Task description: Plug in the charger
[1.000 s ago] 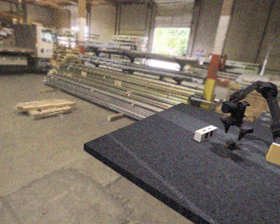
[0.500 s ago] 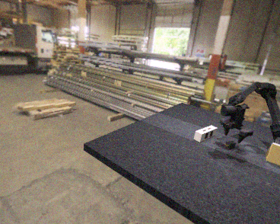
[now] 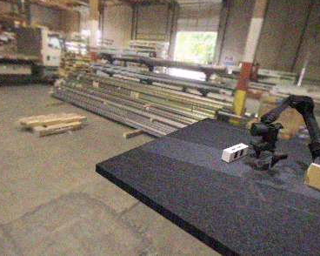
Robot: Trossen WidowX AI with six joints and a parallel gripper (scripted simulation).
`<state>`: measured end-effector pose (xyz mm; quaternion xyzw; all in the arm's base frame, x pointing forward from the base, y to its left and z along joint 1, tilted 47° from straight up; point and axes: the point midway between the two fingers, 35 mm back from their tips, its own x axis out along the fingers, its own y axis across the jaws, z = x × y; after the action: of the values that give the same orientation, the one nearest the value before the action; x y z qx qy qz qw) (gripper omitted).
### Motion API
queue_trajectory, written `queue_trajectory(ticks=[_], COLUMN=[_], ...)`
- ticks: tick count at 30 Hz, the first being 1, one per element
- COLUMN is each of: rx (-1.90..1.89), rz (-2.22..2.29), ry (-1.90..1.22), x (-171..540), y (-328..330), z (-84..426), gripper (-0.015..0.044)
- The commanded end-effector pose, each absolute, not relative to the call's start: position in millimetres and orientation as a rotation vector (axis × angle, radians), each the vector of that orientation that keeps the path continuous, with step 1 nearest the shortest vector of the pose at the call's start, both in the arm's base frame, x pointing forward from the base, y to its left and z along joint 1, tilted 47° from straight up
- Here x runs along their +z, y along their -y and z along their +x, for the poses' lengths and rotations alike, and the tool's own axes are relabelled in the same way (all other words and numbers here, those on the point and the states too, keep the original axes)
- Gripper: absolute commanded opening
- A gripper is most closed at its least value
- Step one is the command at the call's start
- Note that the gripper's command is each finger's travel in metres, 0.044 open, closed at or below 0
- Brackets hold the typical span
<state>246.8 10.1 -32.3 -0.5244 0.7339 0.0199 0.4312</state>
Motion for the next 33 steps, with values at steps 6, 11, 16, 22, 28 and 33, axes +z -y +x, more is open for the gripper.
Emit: queue_trajectory(ticks=[6,11,16,22,28,33], rx=[0.051,0.05,0.049,0.047,0.047,0.047], rz=[-1.317,-1.318,-1.318,-1.309,-1.309,-1.309], ry=[-1.836,-1.836,-1.837,-1.833,-1.833,-1.833], x=[-43.2,-48.4,-50.8,-48.6,-48.6,-48.6], y=[2.2,8.0,10.9,7.9,7.9,7.9], z=[244.6,243.7,243.1,244.6,244.6,244.6], gripper=[0.044,0.044,0.044,0.0282,0.0125,0.0092])
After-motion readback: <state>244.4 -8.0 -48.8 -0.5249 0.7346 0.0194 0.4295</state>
